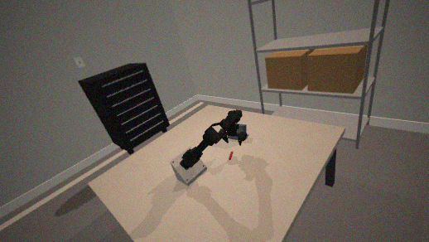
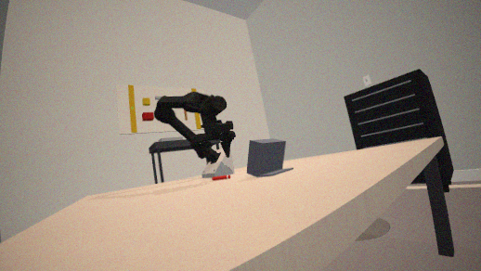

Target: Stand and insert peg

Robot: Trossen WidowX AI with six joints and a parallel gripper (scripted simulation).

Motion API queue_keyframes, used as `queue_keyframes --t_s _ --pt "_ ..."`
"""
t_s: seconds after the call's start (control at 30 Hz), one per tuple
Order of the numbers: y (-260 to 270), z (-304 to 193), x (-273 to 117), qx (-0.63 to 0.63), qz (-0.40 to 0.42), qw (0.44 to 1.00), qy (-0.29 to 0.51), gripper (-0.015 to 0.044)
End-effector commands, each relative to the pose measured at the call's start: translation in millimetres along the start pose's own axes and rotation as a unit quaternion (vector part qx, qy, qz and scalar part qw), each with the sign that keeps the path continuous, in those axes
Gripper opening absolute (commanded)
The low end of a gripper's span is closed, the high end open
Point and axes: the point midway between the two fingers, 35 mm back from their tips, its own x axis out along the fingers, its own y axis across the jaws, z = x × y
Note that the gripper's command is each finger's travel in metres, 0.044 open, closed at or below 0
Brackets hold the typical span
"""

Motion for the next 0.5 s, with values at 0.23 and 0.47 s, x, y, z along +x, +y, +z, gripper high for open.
queue_keyframes --t_s 0.23,0.47 --pt "31 -5 0 -0.118 -0.025 0.992 0.044 0.044" --pt "31 -5 5 -0.118 -0.025 0.992 0.044 0.044"
